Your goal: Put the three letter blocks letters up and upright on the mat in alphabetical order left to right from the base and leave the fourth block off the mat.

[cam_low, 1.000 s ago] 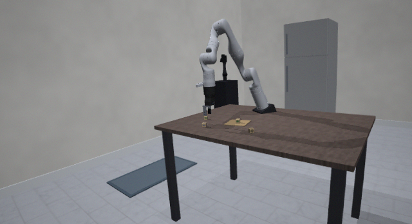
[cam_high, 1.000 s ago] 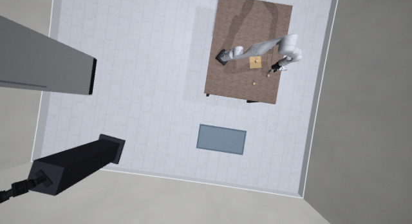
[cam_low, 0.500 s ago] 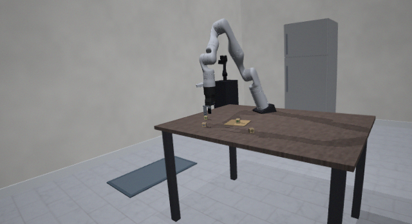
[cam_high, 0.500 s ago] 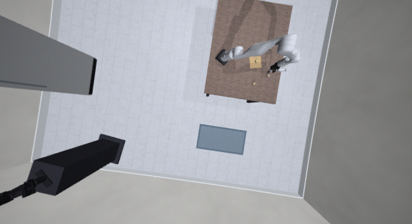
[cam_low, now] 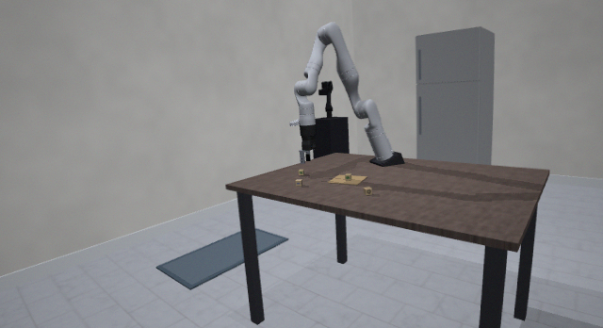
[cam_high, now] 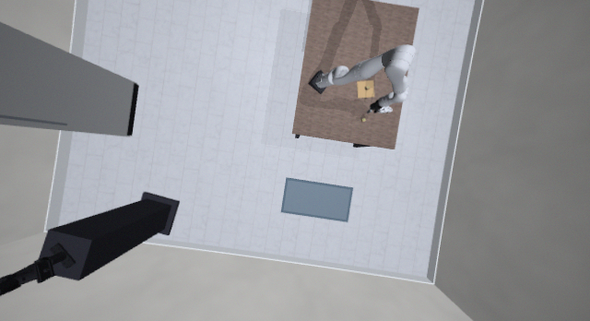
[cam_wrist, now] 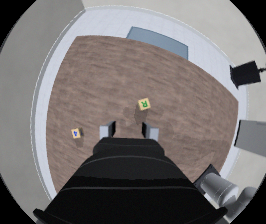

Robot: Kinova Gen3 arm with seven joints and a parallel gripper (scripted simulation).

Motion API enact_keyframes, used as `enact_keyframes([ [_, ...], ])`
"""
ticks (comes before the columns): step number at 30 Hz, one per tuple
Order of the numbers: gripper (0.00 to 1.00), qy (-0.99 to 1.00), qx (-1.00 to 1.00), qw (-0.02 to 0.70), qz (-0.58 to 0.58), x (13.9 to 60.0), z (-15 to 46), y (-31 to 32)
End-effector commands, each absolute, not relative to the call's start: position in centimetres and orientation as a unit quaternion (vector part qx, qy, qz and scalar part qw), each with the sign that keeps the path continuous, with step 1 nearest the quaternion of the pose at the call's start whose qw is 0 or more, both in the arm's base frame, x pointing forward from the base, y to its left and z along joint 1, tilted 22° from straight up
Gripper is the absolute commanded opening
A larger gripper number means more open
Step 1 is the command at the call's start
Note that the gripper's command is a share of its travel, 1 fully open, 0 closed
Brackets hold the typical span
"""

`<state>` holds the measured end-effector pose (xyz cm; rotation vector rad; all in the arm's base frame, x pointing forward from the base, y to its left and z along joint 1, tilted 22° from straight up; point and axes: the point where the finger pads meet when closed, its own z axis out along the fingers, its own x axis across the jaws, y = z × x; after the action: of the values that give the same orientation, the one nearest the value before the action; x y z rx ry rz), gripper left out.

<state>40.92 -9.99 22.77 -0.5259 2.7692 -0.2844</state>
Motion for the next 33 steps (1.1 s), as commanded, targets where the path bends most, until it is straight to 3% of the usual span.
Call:
enact_keyframes([
  [1, 1.00, 0.966, -0.174, 0.166, -0.097, 38.84, 23.13, -12.14],
  [33, 1.00, 0.966, -0.172, 0.166, -0.098, 38.30, 23.01, -12.71],
])
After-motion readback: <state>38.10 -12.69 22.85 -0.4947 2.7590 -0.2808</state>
